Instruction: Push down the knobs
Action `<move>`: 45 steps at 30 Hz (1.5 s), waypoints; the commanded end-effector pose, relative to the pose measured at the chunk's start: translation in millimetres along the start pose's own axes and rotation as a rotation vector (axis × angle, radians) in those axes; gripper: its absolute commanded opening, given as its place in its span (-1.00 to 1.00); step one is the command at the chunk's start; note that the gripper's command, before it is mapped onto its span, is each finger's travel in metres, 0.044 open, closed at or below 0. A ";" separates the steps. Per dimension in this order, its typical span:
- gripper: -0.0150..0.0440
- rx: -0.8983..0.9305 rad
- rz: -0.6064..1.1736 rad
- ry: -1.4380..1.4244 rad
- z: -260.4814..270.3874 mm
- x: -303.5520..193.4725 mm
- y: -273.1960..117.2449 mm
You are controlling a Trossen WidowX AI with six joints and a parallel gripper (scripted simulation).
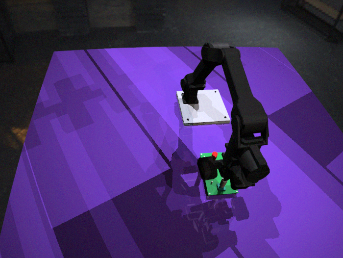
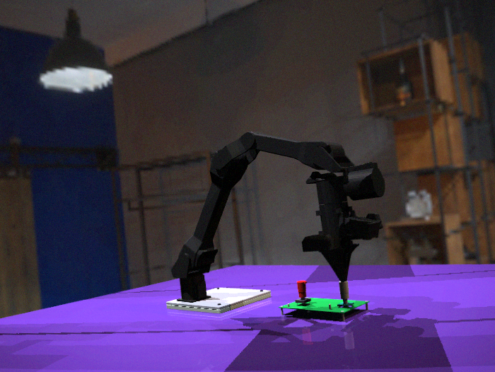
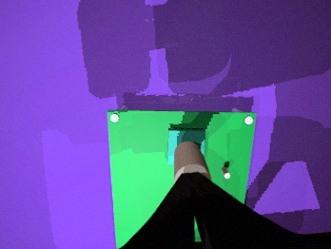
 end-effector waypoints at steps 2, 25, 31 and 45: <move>-0.49 -0.003 0.015 0.000 -1.2 1.8 13.0; -0.49 -0.003 0.015 0.000 -1.2 1.8 13.8; -0.49 -0.003 0.015 0.000 -1.2 1.8 14.5; -0.49 -0.003 0.015 0.000 -1.3 2.5 -0.5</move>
Point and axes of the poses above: the point midway between the two fingers, 35 mm back from their tips, its own y axis out along the fingers, its own z axis across the jaws, x = y × z, the point moved 6 cm from there along -y, back along the fingers, and after that the axes turned 14 degrees about -y, right-handed, at the moved point
